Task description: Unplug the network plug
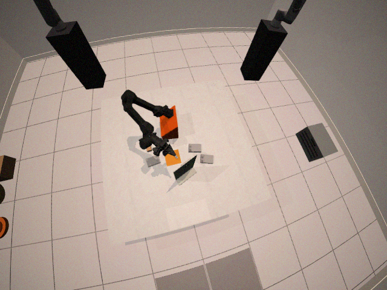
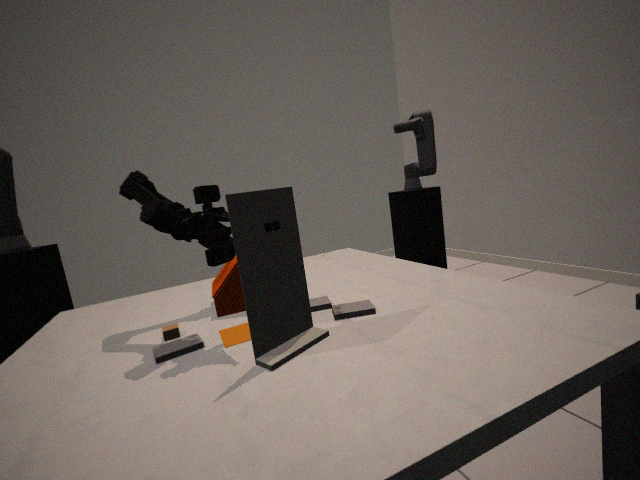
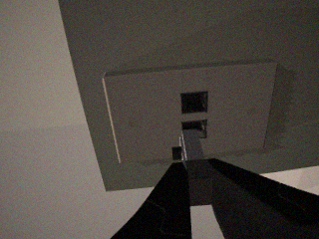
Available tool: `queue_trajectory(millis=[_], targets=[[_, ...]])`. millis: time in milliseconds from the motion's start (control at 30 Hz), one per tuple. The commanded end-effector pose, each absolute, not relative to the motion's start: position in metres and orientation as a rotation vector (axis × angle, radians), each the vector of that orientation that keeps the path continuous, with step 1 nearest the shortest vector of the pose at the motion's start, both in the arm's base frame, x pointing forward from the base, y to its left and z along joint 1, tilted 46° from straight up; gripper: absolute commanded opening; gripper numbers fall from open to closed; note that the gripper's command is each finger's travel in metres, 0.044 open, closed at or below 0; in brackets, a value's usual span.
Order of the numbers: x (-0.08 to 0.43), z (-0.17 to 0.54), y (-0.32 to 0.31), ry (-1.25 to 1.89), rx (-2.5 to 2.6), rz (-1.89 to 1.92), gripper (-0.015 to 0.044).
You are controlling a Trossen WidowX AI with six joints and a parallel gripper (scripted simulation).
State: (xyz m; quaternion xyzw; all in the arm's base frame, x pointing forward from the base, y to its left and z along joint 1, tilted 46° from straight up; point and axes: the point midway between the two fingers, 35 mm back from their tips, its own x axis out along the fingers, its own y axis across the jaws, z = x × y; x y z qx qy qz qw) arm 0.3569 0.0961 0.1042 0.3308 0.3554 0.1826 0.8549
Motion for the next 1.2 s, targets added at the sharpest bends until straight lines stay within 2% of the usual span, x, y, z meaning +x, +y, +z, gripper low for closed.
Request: queue_trajectory(millis=[0,433,1167], targets=[[0.352,0.112,0.103,0.75,0.7,0.378,0.0],[0.334,0.134,0.123,0.751,0.703,0.377,0.0],[0.352,0.044,0.058,0.67,0.786,-0.21,0.0]])
